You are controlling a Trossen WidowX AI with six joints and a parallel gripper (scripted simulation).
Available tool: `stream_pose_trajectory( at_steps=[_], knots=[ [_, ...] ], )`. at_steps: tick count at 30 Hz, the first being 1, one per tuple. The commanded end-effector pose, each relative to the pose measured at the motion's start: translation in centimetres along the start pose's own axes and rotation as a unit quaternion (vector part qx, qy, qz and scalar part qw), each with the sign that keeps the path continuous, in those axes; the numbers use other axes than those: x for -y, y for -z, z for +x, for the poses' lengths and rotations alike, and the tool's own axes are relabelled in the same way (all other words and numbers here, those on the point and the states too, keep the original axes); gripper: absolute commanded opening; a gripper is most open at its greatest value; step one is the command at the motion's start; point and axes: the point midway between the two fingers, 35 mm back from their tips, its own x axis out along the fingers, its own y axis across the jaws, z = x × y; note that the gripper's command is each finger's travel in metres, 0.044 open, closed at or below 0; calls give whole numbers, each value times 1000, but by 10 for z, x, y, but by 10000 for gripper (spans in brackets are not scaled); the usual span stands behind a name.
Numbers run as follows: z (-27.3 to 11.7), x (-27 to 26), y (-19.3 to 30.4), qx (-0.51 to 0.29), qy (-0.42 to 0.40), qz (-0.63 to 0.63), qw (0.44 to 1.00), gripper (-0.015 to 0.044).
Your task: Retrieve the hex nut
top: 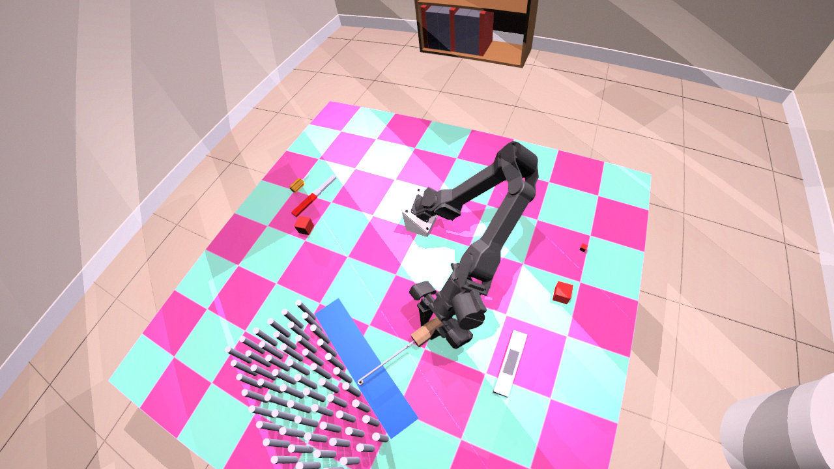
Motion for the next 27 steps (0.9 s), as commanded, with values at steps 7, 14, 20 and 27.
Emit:
stream_pose_trajectory(
  at_steps=[7, 14, 20, 27],
  knots=[
    [-5, 1, 4, 0, 1, 2, 1000, 0],
    [-9, 2, 8, 0, 2, 1, 1000, 0],
    [-13, 2, 12, -1, 2, 0, 1000, 0],
    [-17, 2, 13, -1, 3, 0, 1000, 0]
  ],
)
